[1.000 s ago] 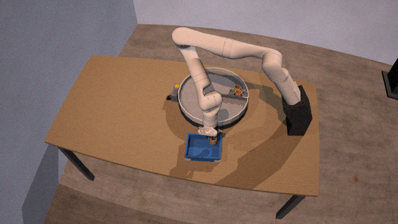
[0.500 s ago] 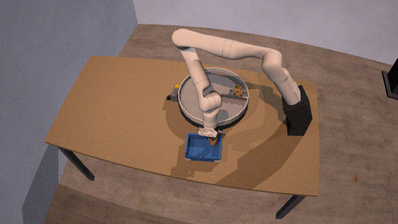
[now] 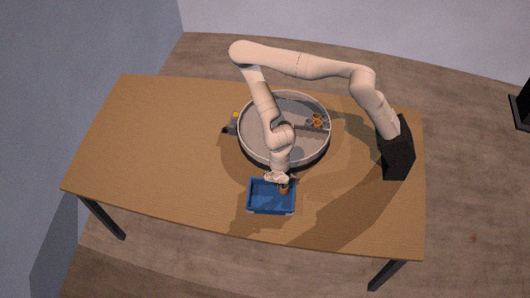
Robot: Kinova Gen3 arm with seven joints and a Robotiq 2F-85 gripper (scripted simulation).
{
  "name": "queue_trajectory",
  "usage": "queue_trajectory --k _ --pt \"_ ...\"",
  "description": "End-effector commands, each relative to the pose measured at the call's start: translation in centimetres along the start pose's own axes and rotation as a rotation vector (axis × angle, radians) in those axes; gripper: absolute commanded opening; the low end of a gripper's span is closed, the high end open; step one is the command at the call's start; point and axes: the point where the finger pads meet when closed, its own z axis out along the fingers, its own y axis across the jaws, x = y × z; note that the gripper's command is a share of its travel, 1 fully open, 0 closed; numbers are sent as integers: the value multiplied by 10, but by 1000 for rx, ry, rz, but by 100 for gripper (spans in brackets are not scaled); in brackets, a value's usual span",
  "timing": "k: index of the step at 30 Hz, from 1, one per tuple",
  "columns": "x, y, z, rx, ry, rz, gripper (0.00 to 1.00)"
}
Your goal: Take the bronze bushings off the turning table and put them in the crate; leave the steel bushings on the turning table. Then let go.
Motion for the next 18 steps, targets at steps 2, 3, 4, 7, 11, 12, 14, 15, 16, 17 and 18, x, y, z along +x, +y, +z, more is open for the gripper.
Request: queue_trajectory --k 2,3,4,7,11,12,14,15,16,17,18 --pt "1 -1 0 2 1 -1 0" --pt "1 -1 0 2 1 -1 0" --pt "1 -1 0 2 1 -1 0" --pt "1 -1 0 2 1 -1 0" --pt "1 -1 5 2 1 -1 0" --pt "1 -1 7 2 1 -1 0" --pt "1 -1 9 2 1 -1 0" --pt "1 -1 9 2 1 -1 0" --pt "1 -1 9 2 1 -1 0" --pt "1 -1 9 2 1 -1 0" --pt "1 -1 9 2 1 -1 0"
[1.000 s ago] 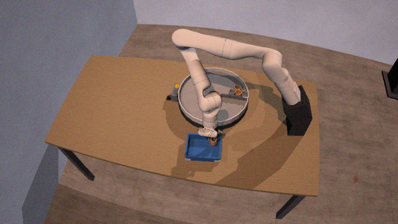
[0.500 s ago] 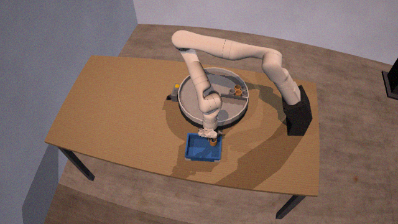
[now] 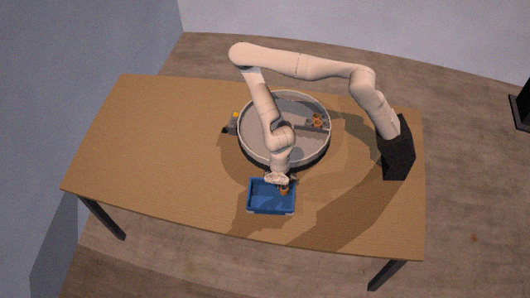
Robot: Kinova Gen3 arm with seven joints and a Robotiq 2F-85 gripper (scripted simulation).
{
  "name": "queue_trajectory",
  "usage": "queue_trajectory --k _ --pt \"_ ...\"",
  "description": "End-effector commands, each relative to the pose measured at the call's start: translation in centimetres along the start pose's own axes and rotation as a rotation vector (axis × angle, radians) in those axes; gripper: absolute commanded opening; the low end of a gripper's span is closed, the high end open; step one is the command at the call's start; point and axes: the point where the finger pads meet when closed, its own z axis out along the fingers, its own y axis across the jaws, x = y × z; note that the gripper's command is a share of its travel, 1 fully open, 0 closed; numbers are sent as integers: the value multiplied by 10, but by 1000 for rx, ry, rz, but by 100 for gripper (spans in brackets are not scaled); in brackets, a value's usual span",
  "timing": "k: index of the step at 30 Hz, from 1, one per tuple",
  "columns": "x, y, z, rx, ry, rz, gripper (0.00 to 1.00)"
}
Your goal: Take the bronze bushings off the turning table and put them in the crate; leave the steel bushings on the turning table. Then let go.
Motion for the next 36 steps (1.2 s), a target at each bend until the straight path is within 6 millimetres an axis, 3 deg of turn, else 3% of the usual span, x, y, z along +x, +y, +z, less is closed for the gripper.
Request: queue_trajectory --k 1,36 --pt "1 -1 0 1 1 -1 0" --pt "1 0 12 2 2 -1 0"
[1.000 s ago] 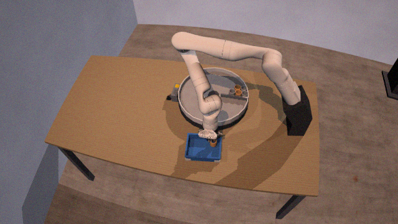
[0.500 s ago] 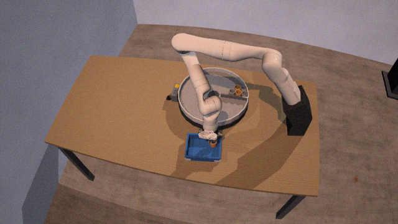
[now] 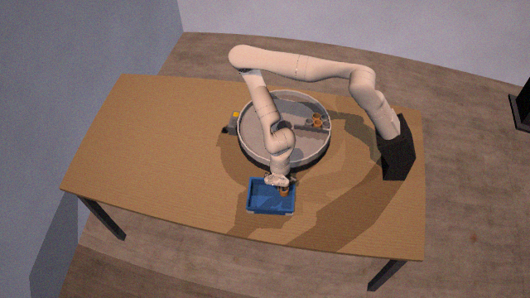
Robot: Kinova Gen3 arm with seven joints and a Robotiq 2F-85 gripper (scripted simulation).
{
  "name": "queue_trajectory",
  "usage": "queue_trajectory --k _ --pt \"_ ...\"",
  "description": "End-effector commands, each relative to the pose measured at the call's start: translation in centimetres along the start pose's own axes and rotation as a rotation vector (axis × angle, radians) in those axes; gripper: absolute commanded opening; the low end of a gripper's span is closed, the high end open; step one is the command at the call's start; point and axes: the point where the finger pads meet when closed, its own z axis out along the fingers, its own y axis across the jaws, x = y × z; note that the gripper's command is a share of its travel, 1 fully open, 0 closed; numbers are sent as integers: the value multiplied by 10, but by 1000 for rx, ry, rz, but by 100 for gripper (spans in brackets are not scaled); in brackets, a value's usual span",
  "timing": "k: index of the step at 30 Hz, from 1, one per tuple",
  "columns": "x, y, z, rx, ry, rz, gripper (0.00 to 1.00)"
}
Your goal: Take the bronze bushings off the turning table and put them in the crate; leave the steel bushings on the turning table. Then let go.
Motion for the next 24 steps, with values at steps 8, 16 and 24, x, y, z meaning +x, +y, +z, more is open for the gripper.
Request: queue_trajectory --k 8,16,24 --pt "0 0 0 -1 1 0 19" --pt "0 0 0 -1 1 0 19" --pt "0 0 0 -1 1 0 19"
